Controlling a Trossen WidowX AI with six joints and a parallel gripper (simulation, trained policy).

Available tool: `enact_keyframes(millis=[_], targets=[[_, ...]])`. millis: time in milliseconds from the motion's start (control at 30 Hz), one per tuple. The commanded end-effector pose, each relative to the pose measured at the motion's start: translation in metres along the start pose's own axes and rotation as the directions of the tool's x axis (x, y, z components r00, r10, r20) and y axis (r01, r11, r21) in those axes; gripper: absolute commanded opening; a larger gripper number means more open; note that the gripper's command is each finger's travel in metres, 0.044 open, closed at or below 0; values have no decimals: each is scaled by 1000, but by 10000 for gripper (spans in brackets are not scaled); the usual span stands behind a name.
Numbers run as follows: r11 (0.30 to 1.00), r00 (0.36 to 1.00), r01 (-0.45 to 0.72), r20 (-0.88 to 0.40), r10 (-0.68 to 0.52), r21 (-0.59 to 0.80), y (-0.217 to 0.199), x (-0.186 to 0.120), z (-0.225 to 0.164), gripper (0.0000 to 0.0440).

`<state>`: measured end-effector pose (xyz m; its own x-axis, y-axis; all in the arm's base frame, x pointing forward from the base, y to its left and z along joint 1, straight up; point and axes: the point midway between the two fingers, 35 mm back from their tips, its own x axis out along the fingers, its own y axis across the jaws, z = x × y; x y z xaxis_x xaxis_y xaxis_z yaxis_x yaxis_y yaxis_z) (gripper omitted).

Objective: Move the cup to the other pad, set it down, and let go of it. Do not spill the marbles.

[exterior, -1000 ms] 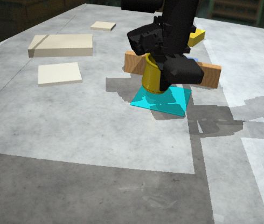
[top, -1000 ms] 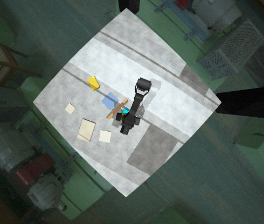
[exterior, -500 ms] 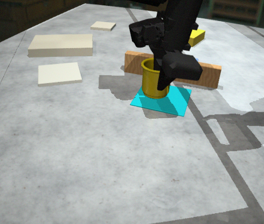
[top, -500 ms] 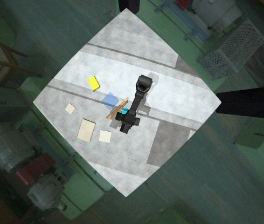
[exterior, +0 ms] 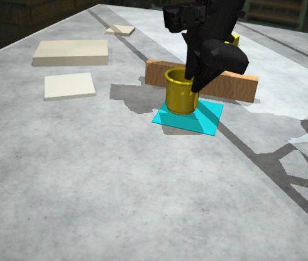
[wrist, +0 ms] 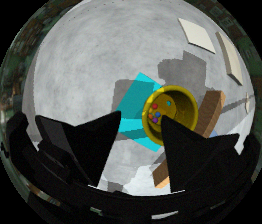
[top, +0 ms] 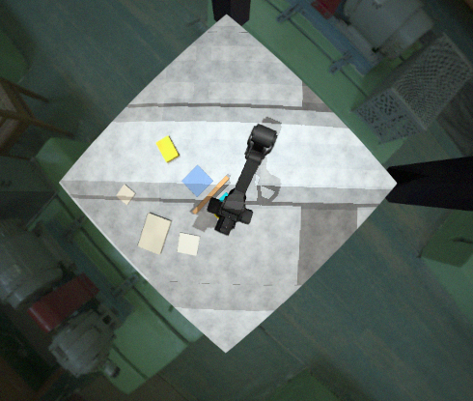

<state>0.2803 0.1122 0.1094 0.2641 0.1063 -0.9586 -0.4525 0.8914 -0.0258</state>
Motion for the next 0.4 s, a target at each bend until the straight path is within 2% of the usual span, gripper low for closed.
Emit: enact_keyframes(millis=[0, 100, 200, 367], targets=[[1000, 1000, -7, 20, 7, 12, 0, -8, 1, 224], [1000, 999, -9, 45, 8, 18, 0, -17, 3, 240], [1000, 997, -9, 73, 8, 24, -1, -26, 6, 275], [999, 994, -9, 110, 5, 42, -5, -42, 11, 393]])
